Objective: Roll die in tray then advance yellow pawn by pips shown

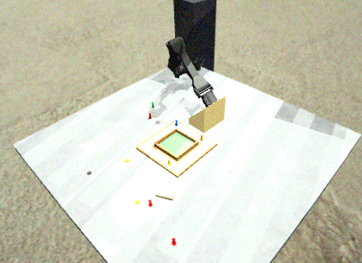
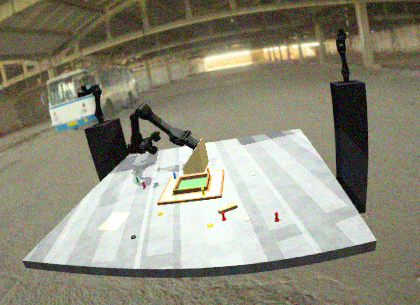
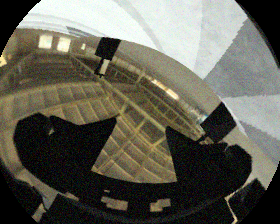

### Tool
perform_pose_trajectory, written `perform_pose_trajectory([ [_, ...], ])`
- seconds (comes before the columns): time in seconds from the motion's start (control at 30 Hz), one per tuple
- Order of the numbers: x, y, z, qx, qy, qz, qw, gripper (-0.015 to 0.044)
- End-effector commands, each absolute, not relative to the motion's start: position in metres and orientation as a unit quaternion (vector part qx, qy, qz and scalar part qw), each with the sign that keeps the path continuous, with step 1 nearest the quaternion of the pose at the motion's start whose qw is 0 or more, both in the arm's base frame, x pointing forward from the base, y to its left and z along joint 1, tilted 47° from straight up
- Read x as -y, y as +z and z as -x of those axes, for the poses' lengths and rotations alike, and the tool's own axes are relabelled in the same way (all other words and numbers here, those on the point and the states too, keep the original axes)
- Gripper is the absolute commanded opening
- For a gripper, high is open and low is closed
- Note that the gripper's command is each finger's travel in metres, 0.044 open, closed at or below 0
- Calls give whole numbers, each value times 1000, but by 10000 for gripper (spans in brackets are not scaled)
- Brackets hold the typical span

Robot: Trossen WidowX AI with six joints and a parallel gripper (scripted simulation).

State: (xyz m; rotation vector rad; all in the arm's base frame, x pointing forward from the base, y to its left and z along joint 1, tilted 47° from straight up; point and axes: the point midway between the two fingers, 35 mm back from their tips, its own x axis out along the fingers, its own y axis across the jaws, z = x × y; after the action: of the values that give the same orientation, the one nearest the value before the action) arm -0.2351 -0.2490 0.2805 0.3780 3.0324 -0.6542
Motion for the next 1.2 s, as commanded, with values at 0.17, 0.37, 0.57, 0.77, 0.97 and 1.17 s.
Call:
perform_pose_trajectory([
  [0.17,266,278,214,-969,-235,-74,30,275],
  [0.37,297,272,165,-955,-285,22,84,275],
  [0.57,322,263,93,-917,-334,134,171,275],
  [0.77,329,253,30,-873,-356,213,255,275],
  [0.97,325,243,-23,-821,-370,264,344,275],
  [1.17,324,250,-102,-759,-342,351,429,275],
])
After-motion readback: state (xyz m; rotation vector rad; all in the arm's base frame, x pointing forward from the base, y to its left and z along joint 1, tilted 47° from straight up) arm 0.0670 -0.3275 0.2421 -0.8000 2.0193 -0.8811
